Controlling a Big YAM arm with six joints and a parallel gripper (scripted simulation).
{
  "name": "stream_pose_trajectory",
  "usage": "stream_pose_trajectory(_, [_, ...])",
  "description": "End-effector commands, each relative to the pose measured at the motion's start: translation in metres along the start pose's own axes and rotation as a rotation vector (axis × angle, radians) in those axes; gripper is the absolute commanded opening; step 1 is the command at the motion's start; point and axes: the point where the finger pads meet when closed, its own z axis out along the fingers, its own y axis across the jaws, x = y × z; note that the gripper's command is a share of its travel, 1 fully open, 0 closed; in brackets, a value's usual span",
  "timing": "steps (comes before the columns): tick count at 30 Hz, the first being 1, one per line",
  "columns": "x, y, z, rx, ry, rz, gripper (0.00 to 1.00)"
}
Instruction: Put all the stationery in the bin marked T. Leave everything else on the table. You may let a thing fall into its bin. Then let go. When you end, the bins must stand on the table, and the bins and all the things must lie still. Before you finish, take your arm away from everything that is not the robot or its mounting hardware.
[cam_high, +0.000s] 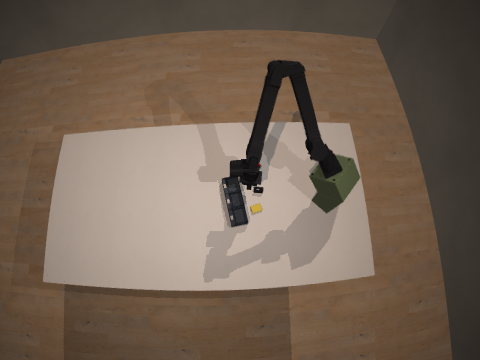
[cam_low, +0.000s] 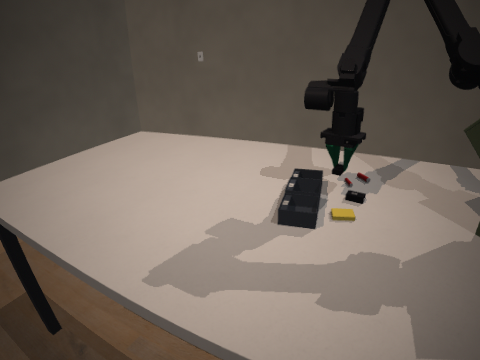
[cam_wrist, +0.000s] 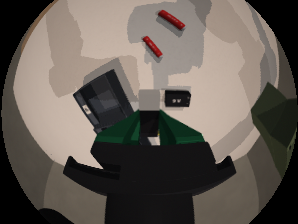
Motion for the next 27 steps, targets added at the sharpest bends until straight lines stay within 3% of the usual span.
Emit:
stream_pose_trajectory(1, [0.031,0.006,-0.002,0.004,0.018,0.008,0.18])
stream_pose_trajectory(4, [0.037,0.008,-0.003,0.003,0.018,0.008,0.18])
stream_pose_trajectory(14, [0.096,0.019,-0.005,0.0,0.019,0.007,0.18])
stream_pose_trajectory(19, [0.127,0.025,-0.006,-0.005,0.02,-0.244,0.18])
stream_pose_trajectory(21, [0.127,0.025,-0.006,-0.005,0.02,-0.244,0.18])
stream_pose_trajectory(23, [0.139,0.028,-0.007,-0.006,0.02,-0.338,0.18])
stream_pose_trajectory(27, [0.163,0.032,-0.008,-0.008,0.021,-0.352,0.18])
